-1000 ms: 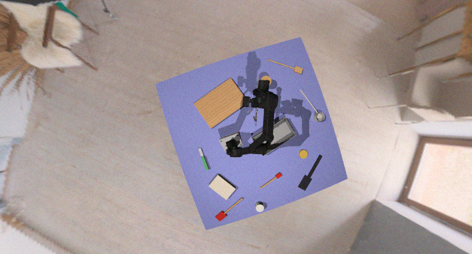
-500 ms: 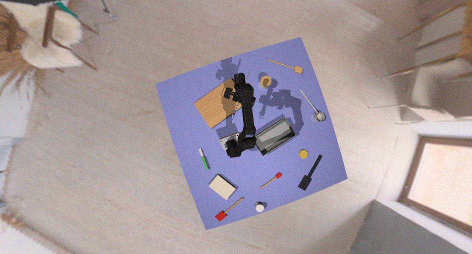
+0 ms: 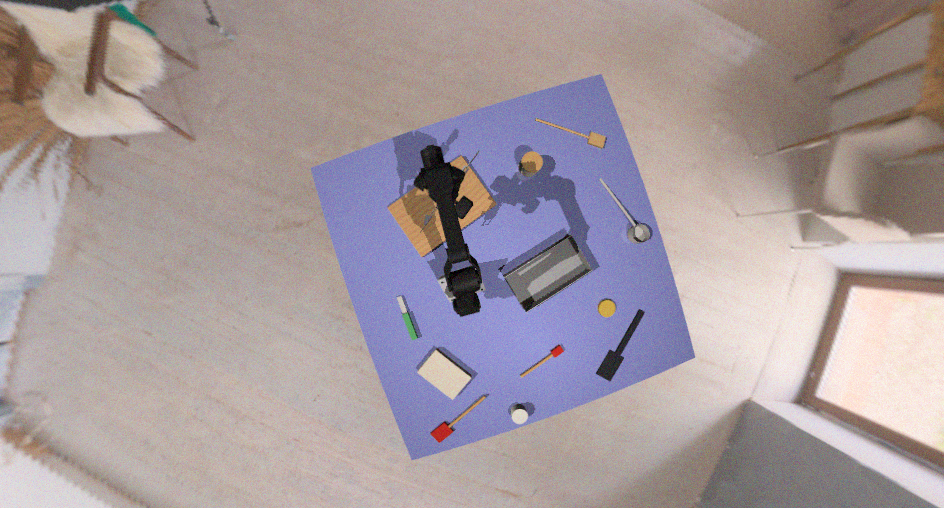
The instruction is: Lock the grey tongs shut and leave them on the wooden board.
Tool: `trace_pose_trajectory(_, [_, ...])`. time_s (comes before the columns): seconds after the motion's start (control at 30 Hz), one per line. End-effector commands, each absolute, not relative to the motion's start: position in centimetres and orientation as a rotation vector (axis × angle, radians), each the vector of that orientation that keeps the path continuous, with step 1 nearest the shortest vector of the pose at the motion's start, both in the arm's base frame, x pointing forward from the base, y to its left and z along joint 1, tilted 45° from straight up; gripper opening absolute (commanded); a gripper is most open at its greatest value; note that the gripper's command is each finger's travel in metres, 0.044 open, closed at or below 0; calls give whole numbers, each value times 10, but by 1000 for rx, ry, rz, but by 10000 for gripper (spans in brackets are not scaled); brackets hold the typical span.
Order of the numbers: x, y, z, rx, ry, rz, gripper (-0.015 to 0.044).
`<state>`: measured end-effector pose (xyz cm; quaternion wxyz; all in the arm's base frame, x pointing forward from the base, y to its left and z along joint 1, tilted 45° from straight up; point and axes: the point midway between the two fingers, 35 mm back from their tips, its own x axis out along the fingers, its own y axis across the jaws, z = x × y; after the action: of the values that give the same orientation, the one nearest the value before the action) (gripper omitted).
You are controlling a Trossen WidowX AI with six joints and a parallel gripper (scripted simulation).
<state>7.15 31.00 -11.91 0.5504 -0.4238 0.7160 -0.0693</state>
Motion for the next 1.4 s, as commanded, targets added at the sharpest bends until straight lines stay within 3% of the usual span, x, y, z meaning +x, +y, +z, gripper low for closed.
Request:
trace_pose_trajectory(0.0, [47,315,-126,-948,1680,-220,-150])
trace_pose_trajectory(0.47, [41,314,-130,-951,1633,-214,-150])
trace_pose_trajectory(1.37, [25,307,-142,-950,924,114,-150])
